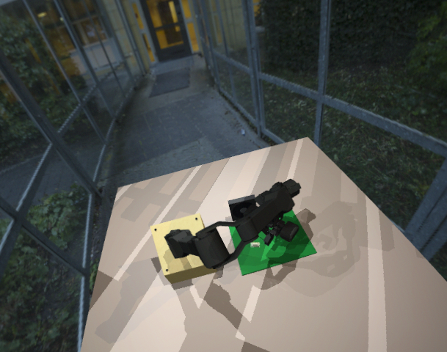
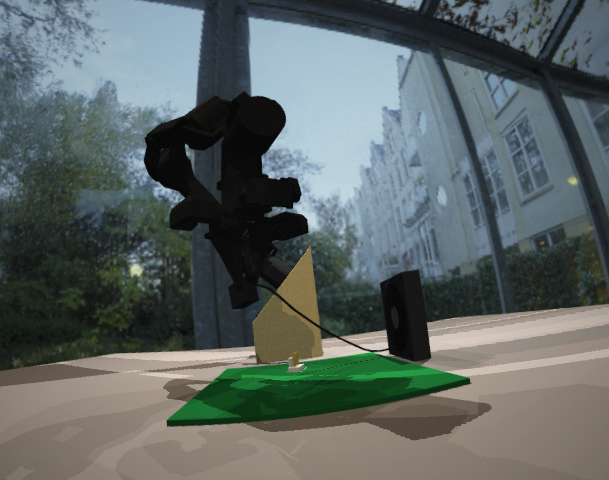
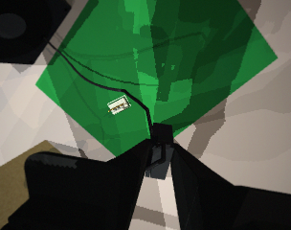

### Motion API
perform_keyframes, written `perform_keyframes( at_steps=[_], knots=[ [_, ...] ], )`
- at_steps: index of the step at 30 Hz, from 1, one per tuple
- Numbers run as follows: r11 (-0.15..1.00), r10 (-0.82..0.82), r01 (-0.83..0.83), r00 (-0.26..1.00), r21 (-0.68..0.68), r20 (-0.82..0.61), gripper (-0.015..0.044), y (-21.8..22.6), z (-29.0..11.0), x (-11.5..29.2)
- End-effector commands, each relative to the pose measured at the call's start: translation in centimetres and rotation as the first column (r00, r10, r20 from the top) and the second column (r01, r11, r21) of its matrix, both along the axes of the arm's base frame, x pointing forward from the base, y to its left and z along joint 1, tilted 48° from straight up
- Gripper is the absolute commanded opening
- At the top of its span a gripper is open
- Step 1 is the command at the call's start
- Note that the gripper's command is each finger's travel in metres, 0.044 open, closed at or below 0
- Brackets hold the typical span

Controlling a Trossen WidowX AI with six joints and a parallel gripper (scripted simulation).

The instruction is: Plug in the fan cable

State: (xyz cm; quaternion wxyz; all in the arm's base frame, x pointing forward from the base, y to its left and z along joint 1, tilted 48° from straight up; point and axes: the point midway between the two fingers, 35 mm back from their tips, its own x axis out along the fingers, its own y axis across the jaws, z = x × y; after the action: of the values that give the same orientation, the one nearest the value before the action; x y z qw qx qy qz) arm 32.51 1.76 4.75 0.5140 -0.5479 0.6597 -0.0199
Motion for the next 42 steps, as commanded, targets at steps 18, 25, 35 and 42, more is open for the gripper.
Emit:
perform_keyframes(
  at_steps=[18, 25, 35, 42],
  knots=[
    [0.986, 0.005, -0.004, 1.000, 0.169, -0.009, 0.0000, -0.4, -1.7, 0.7],
    [0.969, 0.003, 0.001, 1.000, 0.249, -0.019, 0.0000, -0.8, -2.6, 0.5],
    [0.931, 0.012, -0.004, 1.000, 0.364, -0.021, 0.0000, -1.3, -3.7, 0.3],
    [0.898, 0.026, -0.018, 1.000, 0.440, -0.011, 0.0000, -1.5, -4.4, 0.2]
  ],
)
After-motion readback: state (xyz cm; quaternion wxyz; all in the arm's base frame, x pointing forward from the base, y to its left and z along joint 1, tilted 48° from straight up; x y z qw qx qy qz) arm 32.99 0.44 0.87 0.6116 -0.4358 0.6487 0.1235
